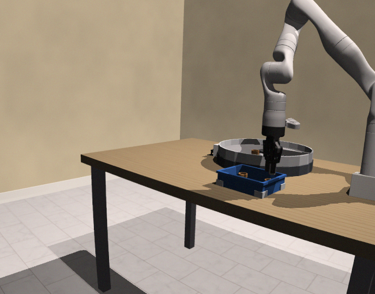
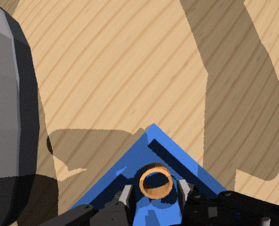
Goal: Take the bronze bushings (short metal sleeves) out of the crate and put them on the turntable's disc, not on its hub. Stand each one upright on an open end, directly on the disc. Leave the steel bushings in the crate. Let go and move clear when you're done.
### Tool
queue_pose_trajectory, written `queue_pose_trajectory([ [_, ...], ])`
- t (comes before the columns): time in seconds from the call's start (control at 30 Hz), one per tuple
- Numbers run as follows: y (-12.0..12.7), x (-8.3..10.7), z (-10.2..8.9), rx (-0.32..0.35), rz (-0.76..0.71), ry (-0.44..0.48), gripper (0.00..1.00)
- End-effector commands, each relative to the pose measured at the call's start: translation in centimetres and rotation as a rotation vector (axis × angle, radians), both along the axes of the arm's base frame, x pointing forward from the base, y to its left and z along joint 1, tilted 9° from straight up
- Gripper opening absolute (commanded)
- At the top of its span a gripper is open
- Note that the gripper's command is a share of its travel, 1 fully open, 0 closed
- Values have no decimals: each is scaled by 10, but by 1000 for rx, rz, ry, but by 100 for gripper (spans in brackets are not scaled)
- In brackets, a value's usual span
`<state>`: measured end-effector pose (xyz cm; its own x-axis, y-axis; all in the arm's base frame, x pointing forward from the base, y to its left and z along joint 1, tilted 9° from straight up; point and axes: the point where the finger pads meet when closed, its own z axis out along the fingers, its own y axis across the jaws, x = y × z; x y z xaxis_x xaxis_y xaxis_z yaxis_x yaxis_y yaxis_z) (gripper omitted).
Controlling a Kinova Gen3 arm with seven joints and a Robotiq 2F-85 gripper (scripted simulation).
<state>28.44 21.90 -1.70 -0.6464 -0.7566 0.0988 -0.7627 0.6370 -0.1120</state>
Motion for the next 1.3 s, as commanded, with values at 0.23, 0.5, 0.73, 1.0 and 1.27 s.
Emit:
queue_pose_trajectory([
  [0.23, 0, 0, 0, 1, 0, -1, 39],
  [0.5, 0, 0, 0, 1, 0, -1, 39],
  [0.73, 0, 0, 0, 1, 0, -1, 39],
  [1.0, 0, 0, -3, 1, 0, -1, 39],
  [1.27, -2, 0, -13, 1, 0, -1, 39],
])
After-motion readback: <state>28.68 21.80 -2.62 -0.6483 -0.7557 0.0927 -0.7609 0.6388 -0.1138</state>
